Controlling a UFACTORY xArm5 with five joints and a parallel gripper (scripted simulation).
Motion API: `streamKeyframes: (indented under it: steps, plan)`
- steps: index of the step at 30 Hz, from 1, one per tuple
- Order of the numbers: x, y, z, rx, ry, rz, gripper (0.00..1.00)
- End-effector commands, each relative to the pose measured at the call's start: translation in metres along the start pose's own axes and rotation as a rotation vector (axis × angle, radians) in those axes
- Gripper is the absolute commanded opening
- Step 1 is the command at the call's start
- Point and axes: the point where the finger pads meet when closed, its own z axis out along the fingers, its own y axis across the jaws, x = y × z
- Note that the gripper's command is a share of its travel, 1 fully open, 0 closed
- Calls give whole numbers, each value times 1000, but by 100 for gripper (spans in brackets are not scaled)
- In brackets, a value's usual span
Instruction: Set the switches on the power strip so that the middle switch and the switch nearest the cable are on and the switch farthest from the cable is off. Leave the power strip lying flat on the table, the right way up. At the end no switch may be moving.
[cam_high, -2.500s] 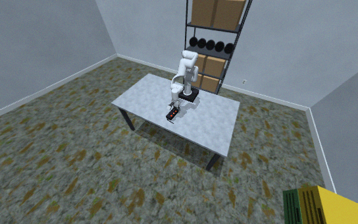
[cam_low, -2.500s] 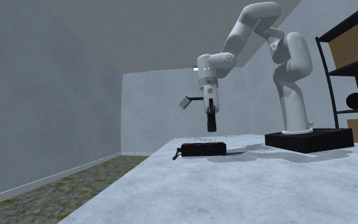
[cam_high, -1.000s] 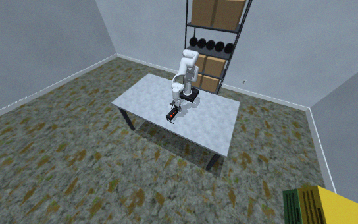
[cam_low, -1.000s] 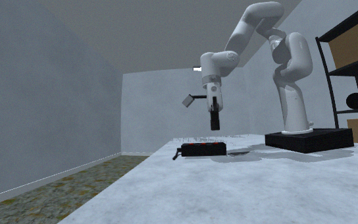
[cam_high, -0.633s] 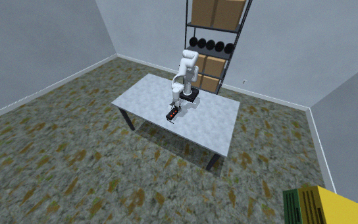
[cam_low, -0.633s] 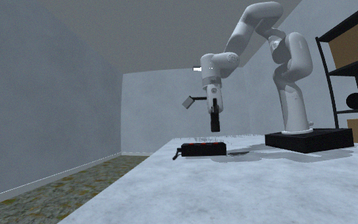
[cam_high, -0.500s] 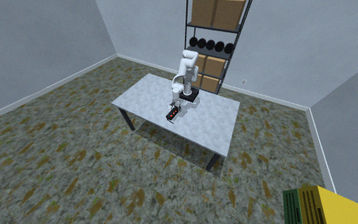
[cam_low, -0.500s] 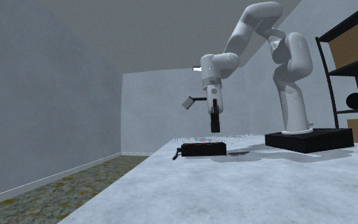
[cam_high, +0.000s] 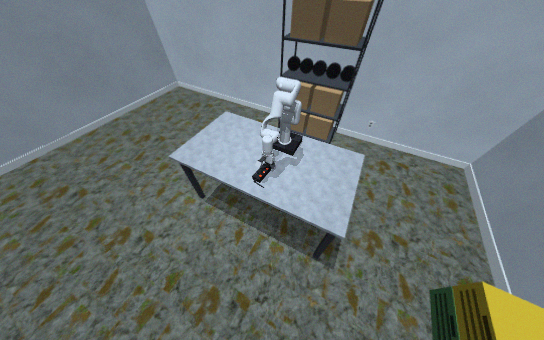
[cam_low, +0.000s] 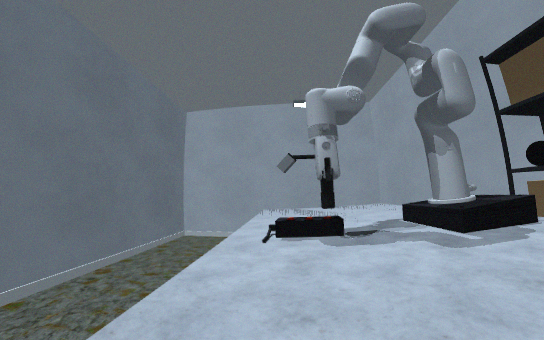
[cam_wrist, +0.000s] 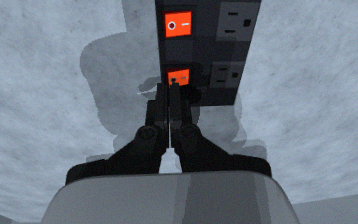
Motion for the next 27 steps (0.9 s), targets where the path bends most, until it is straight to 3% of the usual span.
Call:
streamKeyframes:
  steps: [1, 27]
  plan:
    - [2, 0, 3, 1, 4, 0, 0]
    - [2, 0, 16, 1, 4, 0, 0]
